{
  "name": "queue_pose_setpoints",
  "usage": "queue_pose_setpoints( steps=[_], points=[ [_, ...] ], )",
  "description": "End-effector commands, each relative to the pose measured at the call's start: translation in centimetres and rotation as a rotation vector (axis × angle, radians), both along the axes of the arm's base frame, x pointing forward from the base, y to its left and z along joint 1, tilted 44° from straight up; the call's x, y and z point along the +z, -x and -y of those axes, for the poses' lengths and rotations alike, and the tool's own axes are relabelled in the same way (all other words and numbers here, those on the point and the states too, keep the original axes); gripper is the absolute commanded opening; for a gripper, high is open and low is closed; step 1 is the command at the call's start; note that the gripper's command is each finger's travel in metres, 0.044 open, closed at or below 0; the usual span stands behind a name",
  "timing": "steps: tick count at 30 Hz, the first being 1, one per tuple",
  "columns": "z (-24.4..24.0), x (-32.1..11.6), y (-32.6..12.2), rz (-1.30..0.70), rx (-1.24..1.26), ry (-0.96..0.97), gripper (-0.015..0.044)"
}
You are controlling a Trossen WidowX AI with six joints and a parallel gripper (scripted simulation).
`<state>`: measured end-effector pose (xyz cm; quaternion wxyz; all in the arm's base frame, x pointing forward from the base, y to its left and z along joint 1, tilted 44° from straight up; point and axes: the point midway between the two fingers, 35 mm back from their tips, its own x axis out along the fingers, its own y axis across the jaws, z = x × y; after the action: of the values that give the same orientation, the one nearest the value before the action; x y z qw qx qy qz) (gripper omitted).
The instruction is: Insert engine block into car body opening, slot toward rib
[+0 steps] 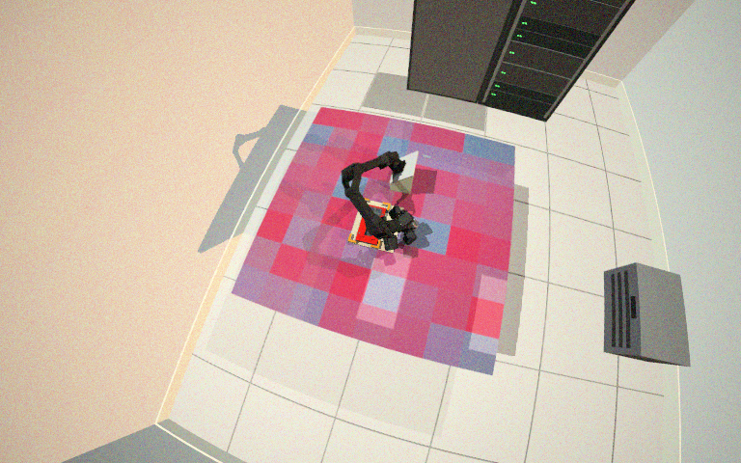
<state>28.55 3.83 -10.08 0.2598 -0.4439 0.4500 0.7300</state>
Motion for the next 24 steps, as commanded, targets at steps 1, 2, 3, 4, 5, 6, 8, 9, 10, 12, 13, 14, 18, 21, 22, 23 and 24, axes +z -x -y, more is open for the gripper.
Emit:
queue_pose_setpoints(
  steps=[1,2,3,4,5,6,8,9,10,12,13,14,18,21,22,23,24],
  points=[
    [0.57,-0.67,0.12,-0.005,0.005,0.0,0.0],
    [0.68,-0.79,0.11,-0.005,0.005,0.0,0.0],
    [0.83,-0.94,0.11,-0.005,0.005,0.0,0.0],
    [0.93,-1.04,0.11,-0.005,0.005,0.001,0.0],
    [1.04,-1.15,0.11,-0.005,0.005,0.001,0.0],
    [1.18,-1.3,0.11,-0.005,0.005,0.001,0.0],
    [1.38,-1.5,0.11,-0.005,0.005,0.001,0.0],
    [1.44,-1.56,0.11,-0.005,0.005,0.001,0.0],
    [1.44,-1.56,0.11,-0.005,0.005,0.001,0.0],
    [1.07,-1.16,0.07,-0.005,0.005,0.001,0.0],
    [0.93,-1.01,0.07,-0.005,0.0,-0.005,0.0026],
    [0.93,-1.01,0.07,-0.005,0.0,-0.005,0.0053],
    [0.93,-1.01,0.07,-0.005,0.0,-0.005,0.0157],
    [0.93,-1.01,0.07,-0.005,0.0,-0.005,0.0236],
    [0.93,-1.01,0.07,-0.005,0.0,-0.005,0.0263],
    [0.93,-1.01,0.07,-0.005,0.0,-0.005,0.0289],
    [0.93,-1.01,0.07,-0.005,0.0,-0.005,0.0315]
  ],
)
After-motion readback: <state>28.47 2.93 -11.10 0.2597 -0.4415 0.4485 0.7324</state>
